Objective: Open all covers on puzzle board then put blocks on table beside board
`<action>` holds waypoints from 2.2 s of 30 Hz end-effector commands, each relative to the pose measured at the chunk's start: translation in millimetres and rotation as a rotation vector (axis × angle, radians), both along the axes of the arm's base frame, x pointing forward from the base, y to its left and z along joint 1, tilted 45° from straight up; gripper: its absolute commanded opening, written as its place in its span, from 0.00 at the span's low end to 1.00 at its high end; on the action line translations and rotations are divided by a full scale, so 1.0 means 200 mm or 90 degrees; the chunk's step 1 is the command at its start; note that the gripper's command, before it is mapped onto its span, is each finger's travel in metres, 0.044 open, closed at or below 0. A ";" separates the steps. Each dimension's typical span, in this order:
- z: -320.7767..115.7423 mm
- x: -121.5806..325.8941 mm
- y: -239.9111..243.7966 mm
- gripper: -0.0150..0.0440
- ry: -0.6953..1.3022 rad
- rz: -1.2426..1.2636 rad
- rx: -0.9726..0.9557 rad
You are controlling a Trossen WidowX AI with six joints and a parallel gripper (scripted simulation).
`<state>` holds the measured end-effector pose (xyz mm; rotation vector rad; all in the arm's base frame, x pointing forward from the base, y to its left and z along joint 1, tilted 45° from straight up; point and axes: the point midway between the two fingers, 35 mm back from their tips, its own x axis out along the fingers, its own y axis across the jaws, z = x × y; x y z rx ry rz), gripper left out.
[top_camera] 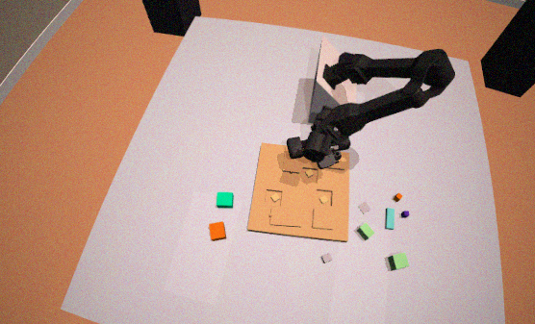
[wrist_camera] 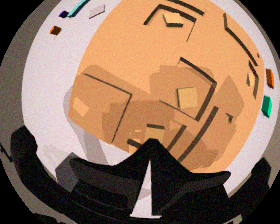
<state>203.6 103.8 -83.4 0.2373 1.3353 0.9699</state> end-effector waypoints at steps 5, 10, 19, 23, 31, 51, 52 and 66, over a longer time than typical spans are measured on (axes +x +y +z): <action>0.01 0.01 -0.01 0.25 -0.004 -0.001 -0.004; 0.01 0.01 -0.01 0.25 -0.004 -0.001 -0.004; 0.01 0.01 -0.01 0.25 -0.004 -0.001 -0.004; 0.01 0.01 -0.01 0.25 -0.004 -0.001 -0.004; 0.00 0.01 0.00 0.25 -0.001 -0.002 -0.001; -0.04 0.02 0.03 0.25 -0.004 -0.001 -0.003; -0.04 0.02 0.03 0.25 -0.004 -0.001 -0.003; 0.01 0.01 -0.01 0.25 -0.004 -0.001 -0.004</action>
